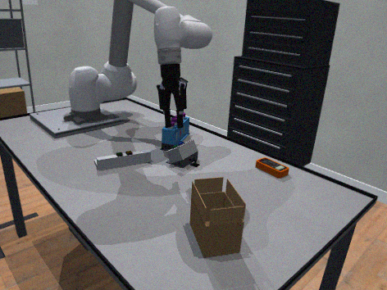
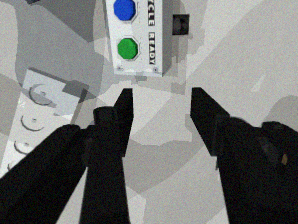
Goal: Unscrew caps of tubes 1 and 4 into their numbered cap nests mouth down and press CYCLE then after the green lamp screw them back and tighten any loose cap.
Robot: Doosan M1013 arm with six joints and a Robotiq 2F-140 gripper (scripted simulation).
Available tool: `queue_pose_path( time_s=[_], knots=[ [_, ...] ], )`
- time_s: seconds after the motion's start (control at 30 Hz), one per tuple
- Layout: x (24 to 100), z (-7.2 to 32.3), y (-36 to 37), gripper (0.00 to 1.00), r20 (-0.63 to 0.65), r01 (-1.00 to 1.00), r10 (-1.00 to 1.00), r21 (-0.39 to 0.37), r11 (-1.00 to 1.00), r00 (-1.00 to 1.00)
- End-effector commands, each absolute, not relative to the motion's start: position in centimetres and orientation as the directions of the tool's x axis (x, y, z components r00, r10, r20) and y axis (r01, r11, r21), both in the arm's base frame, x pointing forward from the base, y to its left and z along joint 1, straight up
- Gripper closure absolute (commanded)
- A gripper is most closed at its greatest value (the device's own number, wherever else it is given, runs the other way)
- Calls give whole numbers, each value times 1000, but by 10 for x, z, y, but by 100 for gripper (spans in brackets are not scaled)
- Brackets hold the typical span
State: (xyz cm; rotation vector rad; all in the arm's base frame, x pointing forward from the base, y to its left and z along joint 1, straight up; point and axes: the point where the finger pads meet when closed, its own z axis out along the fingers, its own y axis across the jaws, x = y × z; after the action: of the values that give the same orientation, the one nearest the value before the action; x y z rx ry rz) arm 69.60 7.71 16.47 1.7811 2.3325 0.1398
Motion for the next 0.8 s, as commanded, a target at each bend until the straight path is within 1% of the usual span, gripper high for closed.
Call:
queue_pose_path(
  time_s=[0.0,0.03,0.27,0.37,0.57,0.63,0.77],
  knots=[
    [679,165,78,59,-94,935,947,158,318,-306],
    [674,164,78,59,-90,931,941,143,336,-325],
    [649,163,79,59,-90,931,941,143,336,-325],
    [635,162,79,59,-69,911,915,91,402,-397],
    [606,160,80,59,-69,911,915,91,402,-397],
    [596,160,81,59,-48,891,893,56,450,-447],
    [586,159,81,59,-39,883,884,43,468,-467]
  ],
)
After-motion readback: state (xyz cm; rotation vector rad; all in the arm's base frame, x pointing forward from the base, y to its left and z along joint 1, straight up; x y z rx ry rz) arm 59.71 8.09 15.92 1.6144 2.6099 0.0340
